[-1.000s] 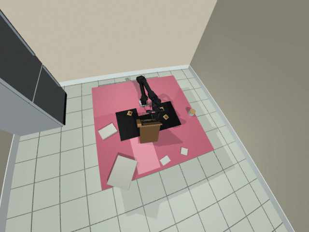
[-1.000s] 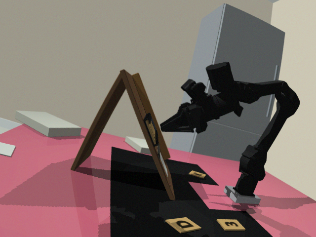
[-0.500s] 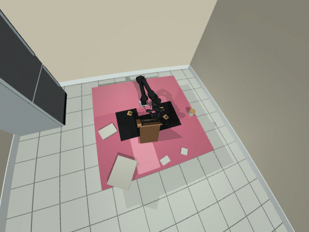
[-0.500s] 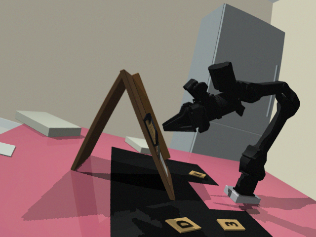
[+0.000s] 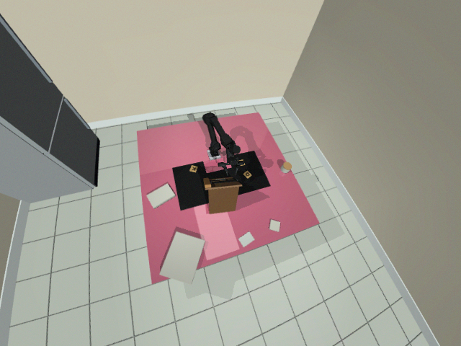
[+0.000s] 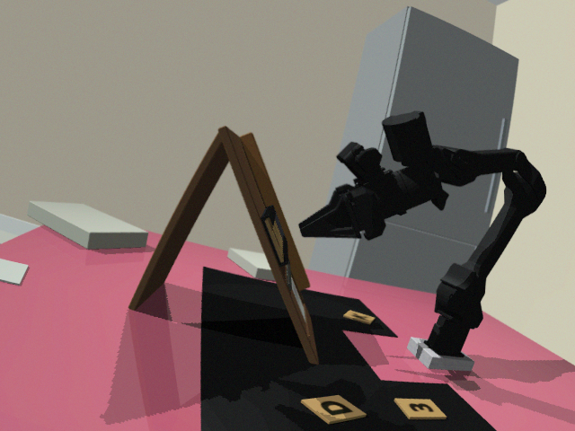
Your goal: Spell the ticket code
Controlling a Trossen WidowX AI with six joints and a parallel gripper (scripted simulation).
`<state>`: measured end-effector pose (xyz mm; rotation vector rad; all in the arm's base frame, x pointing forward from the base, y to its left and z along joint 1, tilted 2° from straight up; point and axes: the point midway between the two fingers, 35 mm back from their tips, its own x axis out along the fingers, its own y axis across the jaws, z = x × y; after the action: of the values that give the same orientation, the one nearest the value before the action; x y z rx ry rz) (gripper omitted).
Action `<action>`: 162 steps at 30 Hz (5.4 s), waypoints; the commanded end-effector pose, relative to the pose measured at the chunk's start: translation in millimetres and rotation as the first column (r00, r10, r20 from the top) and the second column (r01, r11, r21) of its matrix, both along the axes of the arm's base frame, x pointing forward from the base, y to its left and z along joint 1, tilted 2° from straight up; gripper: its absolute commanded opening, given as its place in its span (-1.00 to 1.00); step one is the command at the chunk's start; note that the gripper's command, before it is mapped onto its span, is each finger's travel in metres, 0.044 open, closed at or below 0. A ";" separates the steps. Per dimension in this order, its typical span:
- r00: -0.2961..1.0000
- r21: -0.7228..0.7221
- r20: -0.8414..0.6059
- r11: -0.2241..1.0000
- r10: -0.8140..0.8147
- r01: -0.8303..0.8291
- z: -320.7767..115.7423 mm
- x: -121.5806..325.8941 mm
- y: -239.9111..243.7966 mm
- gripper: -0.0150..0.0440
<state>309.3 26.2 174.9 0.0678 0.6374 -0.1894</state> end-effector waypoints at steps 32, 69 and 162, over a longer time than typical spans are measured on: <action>1.000 0.000 0.001 1.000 -0.002 0.002 5.0 -3.5 -1.3 -0.49; 0.783 0.129 -0.620 0.991 0.045 0.045 13.7 29.7 25.6 -0.49; 0.784 0.128 -0.619 0.991 0.044 0.045 -2.6 50.0 13.5 -0.49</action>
<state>360.4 40.4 171.9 0.1403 1.3167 -0.1718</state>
